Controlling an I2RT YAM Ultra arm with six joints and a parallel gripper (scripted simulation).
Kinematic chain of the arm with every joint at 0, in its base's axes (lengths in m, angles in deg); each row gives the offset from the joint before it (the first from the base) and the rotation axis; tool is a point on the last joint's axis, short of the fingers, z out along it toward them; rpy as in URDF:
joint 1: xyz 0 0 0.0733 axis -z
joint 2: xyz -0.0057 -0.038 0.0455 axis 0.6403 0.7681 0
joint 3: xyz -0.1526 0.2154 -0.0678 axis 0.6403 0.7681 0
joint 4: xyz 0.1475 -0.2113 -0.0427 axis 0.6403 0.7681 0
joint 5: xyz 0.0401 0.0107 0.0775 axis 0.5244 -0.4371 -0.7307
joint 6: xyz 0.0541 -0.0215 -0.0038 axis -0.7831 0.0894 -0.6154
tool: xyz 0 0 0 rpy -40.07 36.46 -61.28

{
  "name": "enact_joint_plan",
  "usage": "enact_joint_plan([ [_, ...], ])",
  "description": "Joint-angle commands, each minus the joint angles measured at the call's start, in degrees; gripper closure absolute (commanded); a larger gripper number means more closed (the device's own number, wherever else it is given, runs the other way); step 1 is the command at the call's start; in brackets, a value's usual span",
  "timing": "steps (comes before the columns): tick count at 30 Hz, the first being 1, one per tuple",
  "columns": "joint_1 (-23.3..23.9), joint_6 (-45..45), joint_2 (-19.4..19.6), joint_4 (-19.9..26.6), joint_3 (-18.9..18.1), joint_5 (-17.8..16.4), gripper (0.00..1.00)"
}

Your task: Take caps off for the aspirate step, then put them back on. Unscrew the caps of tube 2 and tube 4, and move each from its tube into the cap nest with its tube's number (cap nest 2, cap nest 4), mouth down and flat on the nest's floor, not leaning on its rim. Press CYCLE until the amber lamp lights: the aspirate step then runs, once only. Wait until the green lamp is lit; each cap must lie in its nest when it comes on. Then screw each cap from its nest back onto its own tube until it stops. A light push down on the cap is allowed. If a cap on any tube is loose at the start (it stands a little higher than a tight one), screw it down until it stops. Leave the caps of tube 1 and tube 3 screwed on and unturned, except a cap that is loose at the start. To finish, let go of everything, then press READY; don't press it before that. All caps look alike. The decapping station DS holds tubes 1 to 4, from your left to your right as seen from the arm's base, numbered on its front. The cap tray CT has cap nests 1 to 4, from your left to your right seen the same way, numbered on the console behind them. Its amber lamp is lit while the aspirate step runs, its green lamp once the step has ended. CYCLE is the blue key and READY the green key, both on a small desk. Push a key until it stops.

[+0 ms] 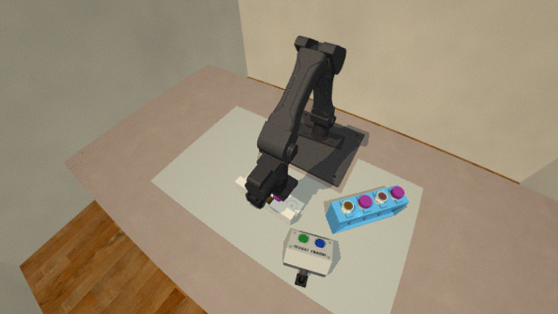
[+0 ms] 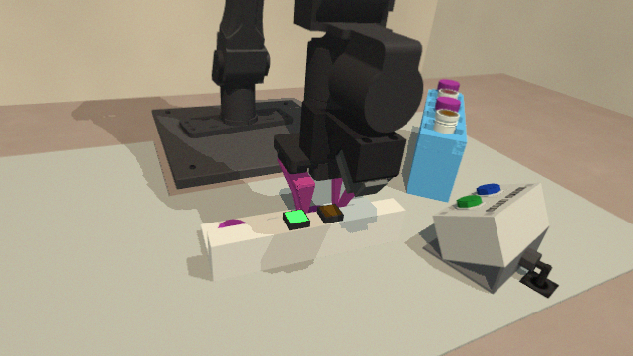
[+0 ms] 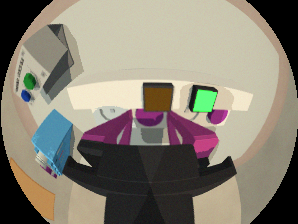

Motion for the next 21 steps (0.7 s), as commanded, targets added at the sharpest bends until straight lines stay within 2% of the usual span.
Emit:
enact_joint_plan([
  [1,0.0,-0.2,-0.3,-0.3,-0.1,0.0,0.53],
  [5,0.0,-0.2,-0.3,-0.3,-0.1,0.0,0.53],
  [6,0.0,-0.2,-0.3,-0.3,-0.1,0.0,1.0],
  [20,0.0,-0.2,-0.3,-0.3,-0.1,0.0,1.0],
  [21,0.0,-0.2,-0.7,0.8,-0.7,0.0,1.0],
])
